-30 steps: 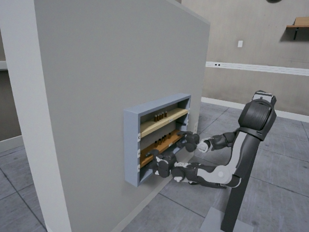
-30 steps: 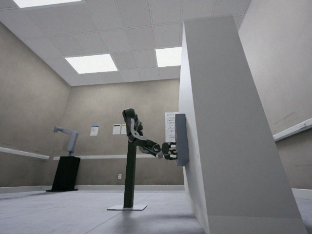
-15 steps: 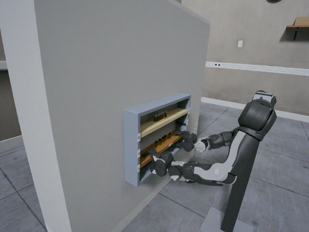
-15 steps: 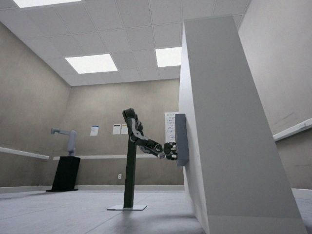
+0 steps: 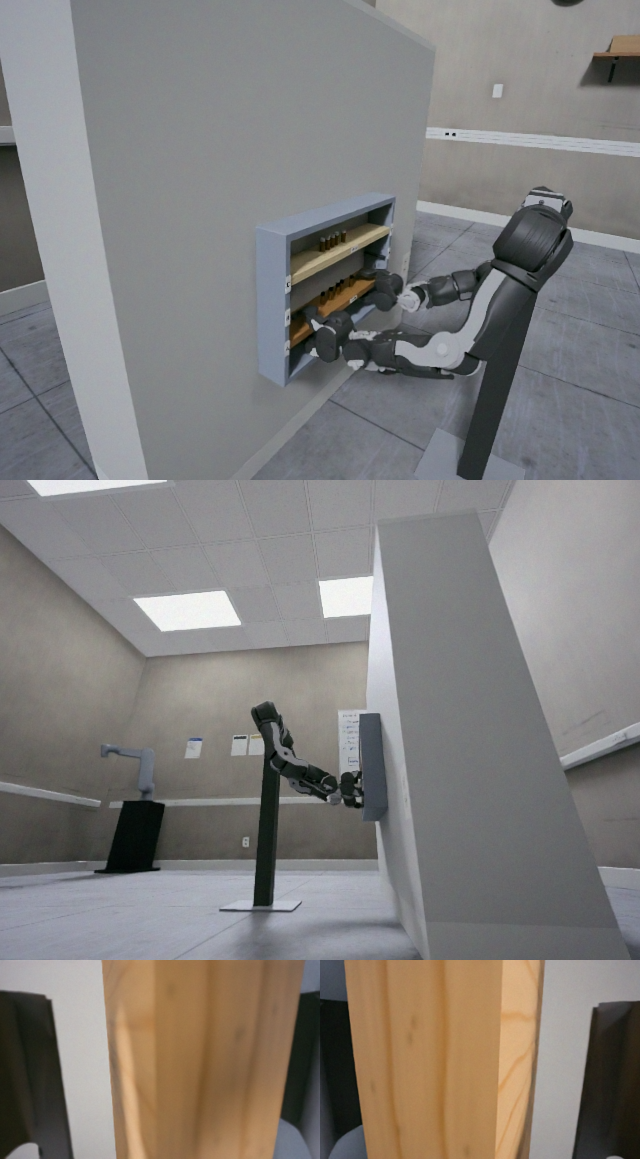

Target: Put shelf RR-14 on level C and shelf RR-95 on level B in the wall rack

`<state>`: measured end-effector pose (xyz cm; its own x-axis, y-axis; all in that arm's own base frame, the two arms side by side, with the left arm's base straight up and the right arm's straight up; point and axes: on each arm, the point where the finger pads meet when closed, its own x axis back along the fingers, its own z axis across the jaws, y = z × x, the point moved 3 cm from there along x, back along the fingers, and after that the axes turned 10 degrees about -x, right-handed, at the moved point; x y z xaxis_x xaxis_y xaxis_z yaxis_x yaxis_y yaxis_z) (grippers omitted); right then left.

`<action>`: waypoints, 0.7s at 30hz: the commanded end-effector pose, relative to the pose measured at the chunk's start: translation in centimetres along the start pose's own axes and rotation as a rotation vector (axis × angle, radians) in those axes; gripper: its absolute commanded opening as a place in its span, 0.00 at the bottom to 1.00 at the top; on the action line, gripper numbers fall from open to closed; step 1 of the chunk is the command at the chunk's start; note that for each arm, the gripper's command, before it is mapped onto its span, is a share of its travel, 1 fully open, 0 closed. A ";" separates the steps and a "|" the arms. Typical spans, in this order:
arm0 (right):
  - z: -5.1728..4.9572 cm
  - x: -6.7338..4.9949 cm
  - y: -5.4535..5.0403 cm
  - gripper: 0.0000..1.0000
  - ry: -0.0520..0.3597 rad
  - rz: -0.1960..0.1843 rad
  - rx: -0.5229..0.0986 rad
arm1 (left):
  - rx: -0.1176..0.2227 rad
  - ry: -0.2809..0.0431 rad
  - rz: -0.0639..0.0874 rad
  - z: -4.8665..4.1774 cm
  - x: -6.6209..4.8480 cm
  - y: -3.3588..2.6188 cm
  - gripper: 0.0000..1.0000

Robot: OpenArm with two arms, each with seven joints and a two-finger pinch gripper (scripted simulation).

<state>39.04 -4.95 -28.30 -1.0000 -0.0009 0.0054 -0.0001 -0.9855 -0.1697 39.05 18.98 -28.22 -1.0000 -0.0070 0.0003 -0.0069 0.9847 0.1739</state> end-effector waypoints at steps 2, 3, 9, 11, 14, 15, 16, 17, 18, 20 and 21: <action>0.1 0.0 0.0 0.30 0.005 0.000 -0.004 | 0.000 -0.002 0.007 -0.01 0.0 -0.15 0.30; 0.1 0.0 0.0 0.29 0.005 0.000 -0.004 | 0.000 -0.002 0.007 -0.01 0.0 -0.15 0.29; 0.1 0.0 0.0 0.25 0.005 0.000 -0.004 | 0.000 -0.002 0.007 -0.01 0.0 -0.15 0.25; 0.1 0.0 0.0 0.23 0.005 0.000 -0.004 | 0.000 -0.002 0.007 -0.01 0.0 -0.15 0.23; 0.1 0.0 0.0 0.22 0.005 0.000 -0.004 | 0.000 -0.002 0.007 -0.01 0.0 -0.15 0.22; 0.1 0.0 0.0 0.22 0.005 0.000 -0.004 | 0.000 -0.002 0.007 -0.01 0.0 -0.15 0.22; 0.1 0.0 0.0 0.21 0.005 0.000 -0.004 | 0.000 -0.002 0.007 -0.01 0.0 -0.15 0.21; 0.1 0.0 0.0 0.20 0.005 0.000 -0.004 | 0.000 -0.002 0.007 -0.01 0.0 -0.15 0.20; 0.1 0.0 0.0 0.20 0.005 0.000 -0.004 | 0.000 -0.002 0.007 -0.01 0.0 -0.15 0.20; 0.1 0.0 0.0 0.18 0.005 0.000 -0.004 | 0.000 -0.002 0.007 -0.01 0.0 -0.15 0.18; 0.1 0.0 0.0 0.17 0.005 0.000 -0.004 | 0.000 -0.002 0.007 -0.01 0.0 -0.15 0.17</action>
<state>39.04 -4.95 -28.30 -1.0000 -0.0010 0.0055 0.0001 -0.9854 -0.1702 39.05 18.98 -28.22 -1.0000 -0.0068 0.0003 -0.0067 0.9848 0.1737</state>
